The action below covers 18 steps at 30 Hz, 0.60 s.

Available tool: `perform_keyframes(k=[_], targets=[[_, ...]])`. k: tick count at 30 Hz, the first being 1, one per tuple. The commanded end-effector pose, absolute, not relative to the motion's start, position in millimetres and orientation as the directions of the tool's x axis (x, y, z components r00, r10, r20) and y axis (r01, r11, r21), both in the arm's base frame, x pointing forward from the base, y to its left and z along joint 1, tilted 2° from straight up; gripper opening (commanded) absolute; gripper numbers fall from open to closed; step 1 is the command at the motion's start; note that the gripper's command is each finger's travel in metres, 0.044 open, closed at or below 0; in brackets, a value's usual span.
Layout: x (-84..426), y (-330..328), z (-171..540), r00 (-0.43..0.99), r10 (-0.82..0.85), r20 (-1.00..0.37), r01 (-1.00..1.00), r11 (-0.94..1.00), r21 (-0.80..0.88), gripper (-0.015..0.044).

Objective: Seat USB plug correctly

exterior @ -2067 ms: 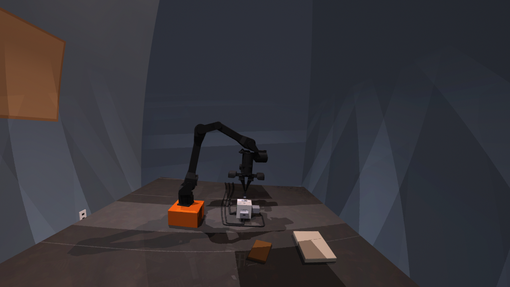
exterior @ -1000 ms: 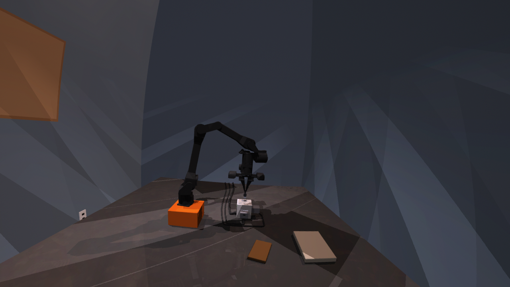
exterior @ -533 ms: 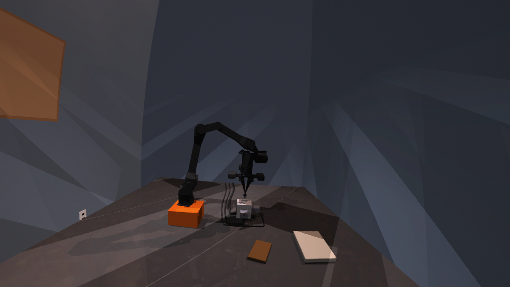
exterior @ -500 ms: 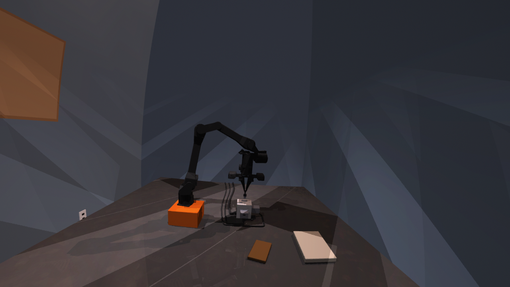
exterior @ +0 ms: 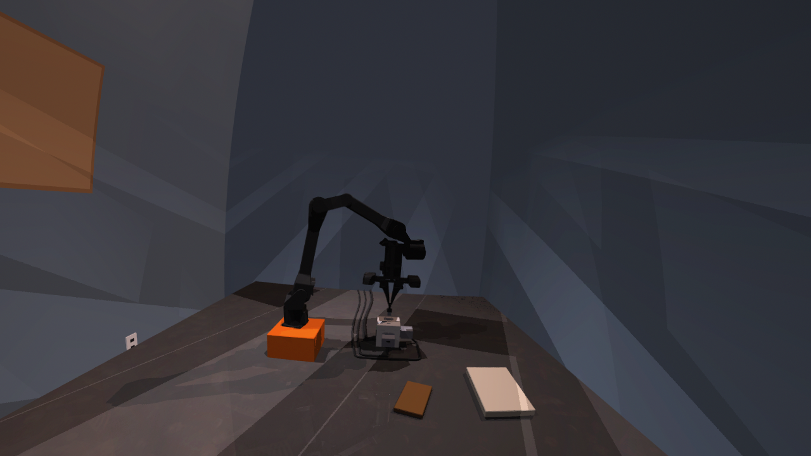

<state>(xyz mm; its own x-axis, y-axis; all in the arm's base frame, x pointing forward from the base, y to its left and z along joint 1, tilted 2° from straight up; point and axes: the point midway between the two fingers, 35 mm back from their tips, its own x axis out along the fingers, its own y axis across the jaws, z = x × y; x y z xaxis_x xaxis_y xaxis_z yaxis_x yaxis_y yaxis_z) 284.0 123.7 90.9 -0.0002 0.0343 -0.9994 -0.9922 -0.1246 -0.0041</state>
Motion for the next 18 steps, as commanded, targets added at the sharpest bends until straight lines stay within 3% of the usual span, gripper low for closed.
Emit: perform_keyframes(k=[1, 18], targets=[[283.8, 124.4, 90.2, -0.002, 0.041, -0.999, -0.991, -0.131, -0.004, 0.0000], [283.4, 125.5, 88.2, -0.004, 0.054, -0.999, -0.991, -0.133, -0.004, 0.0000]])
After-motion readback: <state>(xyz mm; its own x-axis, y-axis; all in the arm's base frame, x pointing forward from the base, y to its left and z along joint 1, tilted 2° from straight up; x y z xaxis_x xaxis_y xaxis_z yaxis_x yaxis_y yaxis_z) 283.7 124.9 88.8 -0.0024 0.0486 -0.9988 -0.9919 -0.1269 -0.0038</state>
